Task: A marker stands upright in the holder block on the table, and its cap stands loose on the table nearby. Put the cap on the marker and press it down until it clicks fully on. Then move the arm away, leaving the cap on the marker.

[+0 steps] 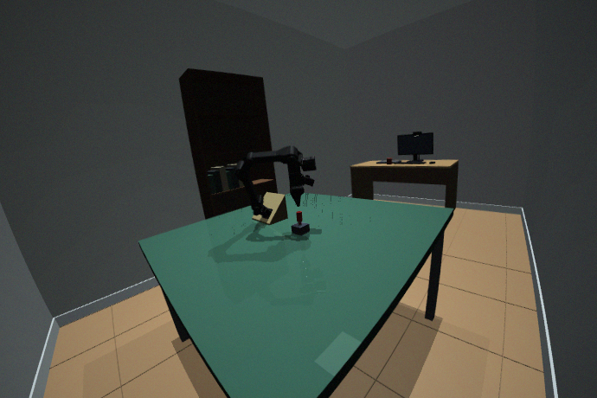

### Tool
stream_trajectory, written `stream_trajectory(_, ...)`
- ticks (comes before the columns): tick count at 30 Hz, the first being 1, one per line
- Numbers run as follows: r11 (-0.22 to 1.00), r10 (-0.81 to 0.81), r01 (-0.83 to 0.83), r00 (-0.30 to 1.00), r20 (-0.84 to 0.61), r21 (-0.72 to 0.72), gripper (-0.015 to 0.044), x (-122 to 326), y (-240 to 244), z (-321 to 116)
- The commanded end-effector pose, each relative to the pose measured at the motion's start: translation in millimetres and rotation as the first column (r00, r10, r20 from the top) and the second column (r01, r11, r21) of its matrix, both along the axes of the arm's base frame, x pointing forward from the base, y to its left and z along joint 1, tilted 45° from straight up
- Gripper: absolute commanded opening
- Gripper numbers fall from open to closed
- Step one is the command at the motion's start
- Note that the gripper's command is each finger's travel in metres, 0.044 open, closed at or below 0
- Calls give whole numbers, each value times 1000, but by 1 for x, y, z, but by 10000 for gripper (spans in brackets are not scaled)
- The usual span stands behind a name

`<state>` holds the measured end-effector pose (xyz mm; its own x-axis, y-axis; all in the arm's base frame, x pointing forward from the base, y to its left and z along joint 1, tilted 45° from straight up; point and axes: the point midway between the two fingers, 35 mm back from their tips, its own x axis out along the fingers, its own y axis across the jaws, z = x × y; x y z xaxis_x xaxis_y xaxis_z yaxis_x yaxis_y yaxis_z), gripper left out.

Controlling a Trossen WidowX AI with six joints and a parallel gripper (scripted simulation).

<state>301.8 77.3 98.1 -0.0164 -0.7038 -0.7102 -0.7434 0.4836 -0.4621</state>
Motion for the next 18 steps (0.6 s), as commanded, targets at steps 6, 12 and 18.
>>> stream_trajectory(6,838,-518,526,682,517,146,99,-2,-4,-6)
stream_trajectory(12,832,-525,534,670,524,151,0,-2,-4,-6)
stream_trajectory(18,832,-525,534,670,524,151,0,-2,-4,-6)
